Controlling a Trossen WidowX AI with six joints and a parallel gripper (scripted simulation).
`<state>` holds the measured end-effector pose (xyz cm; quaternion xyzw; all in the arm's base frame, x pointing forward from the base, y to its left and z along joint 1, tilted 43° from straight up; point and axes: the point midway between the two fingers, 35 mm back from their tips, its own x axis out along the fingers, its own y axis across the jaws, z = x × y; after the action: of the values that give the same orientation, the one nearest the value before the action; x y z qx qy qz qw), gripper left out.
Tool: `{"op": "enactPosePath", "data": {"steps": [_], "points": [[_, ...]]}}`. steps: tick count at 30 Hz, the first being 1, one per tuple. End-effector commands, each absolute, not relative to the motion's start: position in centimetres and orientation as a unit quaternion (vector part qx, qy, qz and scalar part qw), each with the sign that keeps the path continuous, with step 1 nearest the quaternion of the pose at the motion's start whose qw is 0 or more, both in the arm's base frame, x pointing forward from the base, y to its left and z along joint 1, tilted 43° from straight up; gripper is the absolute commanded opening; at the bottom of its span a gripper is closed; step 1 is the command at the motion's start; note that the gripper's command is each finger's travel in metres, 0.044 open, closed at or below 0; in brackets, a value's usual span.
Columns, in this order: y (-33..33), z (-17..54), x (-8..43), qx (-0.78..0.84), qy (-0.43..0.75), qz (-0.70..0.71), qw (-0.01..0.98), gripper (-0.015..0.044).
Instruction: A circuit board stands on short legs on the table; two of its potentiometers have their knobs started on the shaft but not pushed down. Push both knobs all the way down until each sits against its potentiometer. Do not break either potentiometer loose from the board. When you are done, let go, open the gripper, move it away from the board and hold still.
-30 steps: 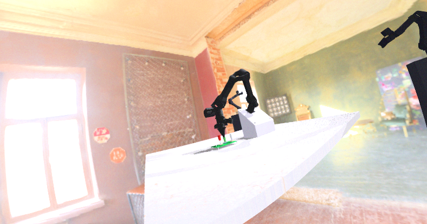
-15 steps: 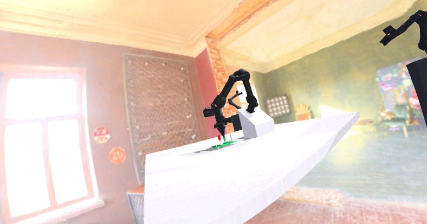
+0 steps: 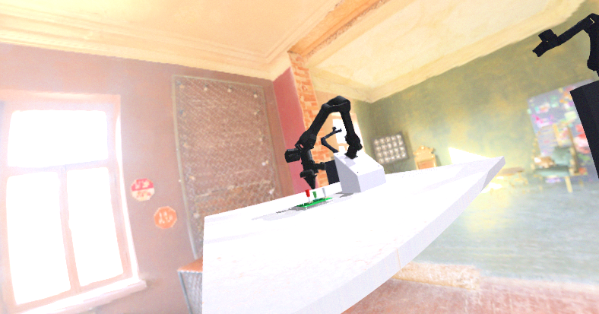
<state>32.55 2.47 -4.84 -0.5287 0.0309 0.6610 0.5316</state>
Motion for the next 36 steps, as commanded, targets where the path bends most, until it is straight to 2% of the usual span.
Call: {"op": "enactPosePath", "data": {"steps": [1, 2, 10, 36], "points": [[2.5, -4.9, 32.5, -0.528, 0.031, 0.661, 0.532, 0.0184], [2.5, -4.9, 32.5, -0.528, 0.031, 0.661, 0.532, 0.0210], [1.2, -4.7, 33.3, -0.492, 0.108, 0.641, 0.579, 0.0000], [0.9, -3.7, 34.2, -0.187, 0.377, 0.532, 0.735, 0.0000]]}}
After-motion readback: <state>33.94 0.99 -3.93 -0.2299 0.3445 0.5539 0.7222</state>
